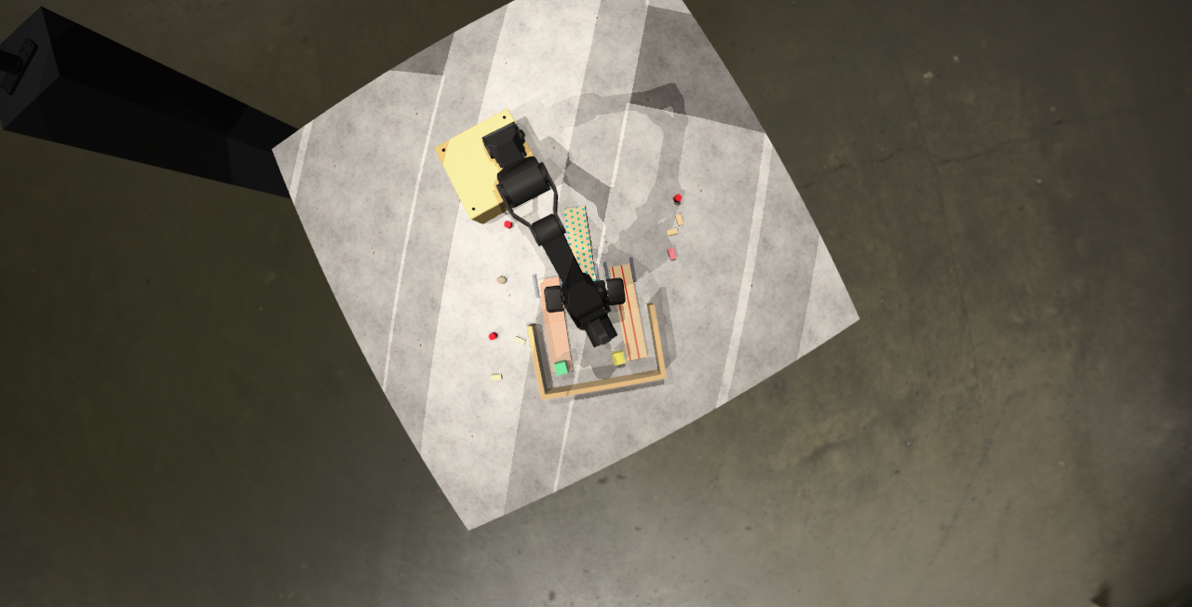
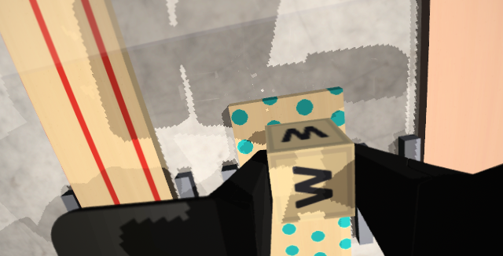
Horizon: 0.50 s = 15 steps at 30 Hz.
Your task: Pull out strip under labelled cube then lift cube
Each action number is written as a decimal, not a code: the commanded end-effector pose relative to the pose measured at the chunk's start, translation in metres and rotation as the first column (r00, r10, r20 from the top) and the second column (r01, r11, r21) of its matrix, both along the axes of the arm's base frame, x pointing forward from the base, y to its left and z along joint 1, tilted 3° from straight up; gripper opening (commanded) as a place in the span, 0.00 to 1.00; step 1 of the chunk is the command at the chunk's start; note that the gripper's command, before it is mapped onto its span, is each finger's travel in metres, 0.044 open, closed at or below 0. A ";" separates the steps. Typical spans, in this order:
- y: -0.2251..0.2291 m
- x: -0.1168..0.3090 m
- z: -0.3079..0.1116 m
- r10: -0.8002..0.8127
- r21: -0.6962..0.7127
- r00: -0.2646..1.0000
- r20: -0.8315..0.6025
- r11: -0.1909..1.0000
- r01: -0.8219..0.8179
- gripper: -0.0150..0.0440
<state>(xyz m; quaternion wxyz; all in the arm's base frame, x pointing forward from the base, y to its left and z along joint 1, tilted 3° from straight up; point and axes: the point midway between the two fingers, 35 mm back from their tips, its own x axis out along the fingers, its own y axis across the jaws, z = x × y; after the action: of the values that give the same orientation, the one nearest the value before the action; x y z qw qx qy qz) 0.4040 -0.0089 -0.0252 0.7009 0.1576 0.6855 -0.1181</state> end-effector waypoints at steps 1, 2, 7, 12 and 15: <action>0.000 -0.012 0.012 0.001 0.001 1.000 0.003 1.000 -0.001 0.25; 0.000 -0.016 0.014 0.001 0.001 1.000 0.003 1.000 -0.001 0.25; -0.001 -0.036 0.026 0.001 0.003 1.000 0.000 1.000 -0.001 0.25; -0.001 -0.050 0.033 0.000 0.004 1.000 -0.002 1.000 0.000 0.25; -0.001 -0.055 0.033 0.000 0.004 1.000 -0.002 1.000 0.000 0.25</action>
<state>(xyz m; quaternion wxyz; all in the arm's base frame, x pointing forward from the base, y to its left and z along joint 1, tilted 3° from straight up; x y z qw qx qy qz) 0.3555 -0.0100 0.0073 0.7002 0.1595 0.6854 -0.1202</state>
